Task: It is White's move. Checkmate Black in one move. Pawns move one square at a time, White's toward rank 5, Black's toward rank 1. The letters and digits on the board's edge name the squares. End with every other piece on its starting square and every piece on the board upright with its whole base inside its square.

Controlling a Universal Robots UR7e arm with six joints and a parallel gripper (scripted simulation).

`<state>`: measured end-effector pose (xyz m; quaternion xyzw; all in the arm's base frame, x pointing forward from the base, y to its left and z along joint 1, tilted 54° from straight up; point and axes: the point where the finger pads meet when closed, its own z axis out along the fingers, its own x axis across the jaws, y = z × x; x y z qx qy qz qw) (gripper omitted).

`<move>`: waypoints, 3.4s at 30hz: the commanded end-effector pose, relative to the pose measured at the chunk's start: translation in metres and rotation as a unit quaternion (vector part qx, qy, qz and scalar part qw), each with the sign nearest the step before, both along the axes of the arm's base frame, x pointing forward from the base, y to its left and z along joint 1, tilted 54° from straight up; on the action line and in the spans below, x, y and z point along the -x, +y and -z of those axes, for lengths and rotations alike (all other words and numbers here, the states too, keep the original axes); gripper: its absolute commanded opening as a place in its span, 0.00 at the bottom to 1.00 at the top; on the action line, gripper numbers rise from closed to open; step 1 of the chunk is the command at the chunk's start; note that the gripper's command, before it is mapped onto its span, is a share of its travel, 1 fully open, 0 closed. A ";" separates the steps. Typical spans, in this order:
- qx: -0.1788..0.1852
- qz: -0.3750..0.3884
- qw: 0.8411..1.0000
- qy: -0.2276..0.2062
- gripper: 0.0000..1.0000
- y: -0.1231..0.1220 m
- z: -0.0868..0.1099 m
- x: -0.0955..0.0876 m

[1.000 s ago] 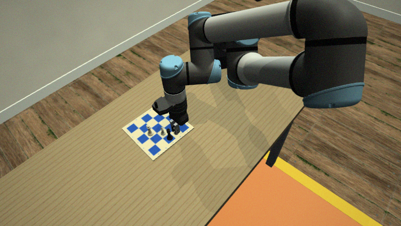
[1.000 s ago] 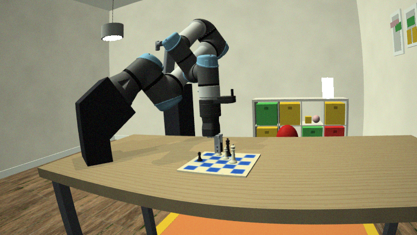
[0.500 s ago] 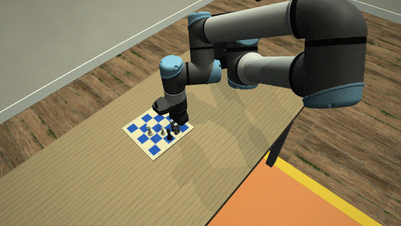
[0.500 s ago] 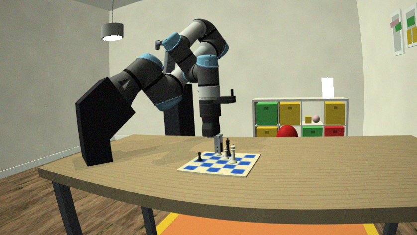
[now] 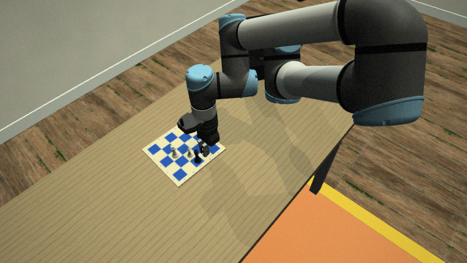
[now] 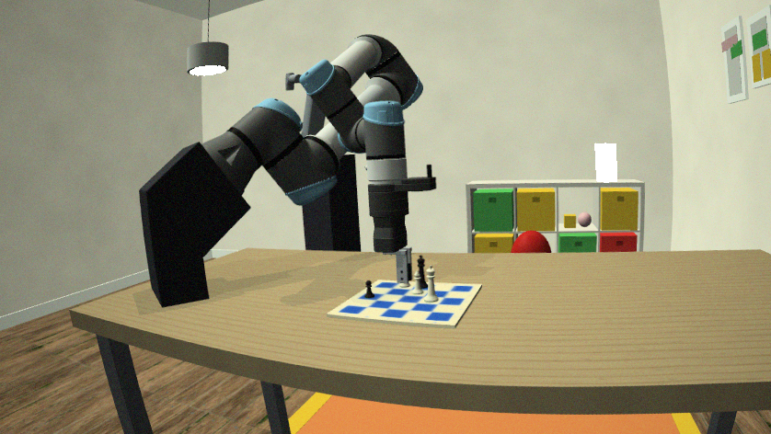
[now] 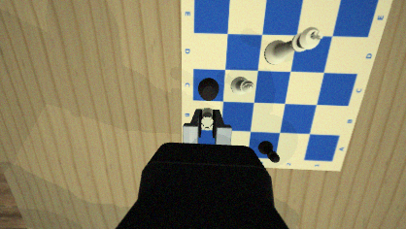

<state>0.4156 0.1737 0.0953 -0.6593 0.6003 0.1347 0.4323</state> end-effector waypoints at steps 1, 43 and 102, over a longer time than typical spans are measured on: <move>0.000 0.000 1.000 0.000 0.00 0.000 0.000 0.000; 0.000 0.000 1.000 0.000 0.73 -0.005 -0.004 0.002; 0.000 0.000 1.000 0.000 1.00 -0.066 -0.053 0.031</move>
